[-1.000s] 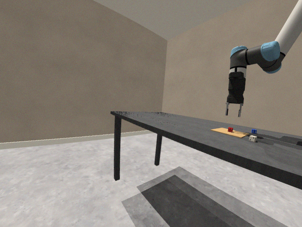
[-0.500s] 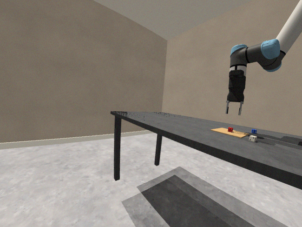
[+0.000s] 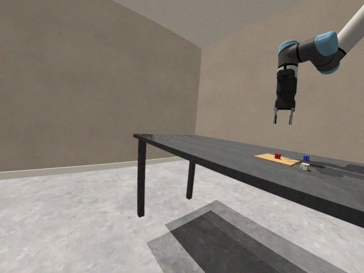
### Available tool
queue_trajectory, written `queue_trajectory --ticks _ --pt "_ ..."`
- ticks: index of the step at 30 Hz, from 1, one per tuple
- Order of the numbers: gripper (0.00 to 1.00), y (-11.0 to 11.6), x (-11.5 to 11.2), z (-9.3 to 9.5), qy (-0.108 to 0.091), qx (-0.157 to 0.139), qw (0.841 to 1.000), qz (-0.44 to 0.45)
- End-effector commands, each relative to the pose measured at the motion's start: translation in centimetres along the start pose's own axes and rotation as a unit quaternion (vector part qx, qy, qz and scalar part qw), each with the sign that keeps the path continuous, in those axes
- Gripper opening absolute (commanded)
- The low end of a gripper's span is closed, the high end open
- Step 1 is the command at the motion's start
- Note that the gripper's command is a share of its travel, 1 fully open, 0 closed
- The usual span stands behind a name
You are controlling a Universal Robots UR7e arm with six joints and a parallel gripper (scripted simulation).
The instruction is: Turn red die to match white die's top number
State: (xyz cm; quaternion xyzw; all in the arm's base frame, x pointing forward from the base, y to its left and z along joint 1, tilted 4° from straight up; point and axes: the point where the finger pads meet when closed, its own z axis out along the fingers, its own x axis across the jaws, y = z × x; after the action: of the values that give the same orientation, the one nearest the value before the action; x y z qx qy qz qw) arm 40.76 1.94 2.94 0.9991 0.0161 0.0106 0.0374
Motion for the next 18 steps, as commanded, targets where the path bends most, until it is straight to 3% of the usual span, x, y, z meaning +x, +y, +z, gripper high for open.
queue_trajectory --ticks 1,18 --pt "1.00 0.0 0.0 -2.4 -0.001 0.000 1.000 0.000" --pt "1.00 0.0 0.0 -3.4 -0.001 0.000 1.000 0.000"
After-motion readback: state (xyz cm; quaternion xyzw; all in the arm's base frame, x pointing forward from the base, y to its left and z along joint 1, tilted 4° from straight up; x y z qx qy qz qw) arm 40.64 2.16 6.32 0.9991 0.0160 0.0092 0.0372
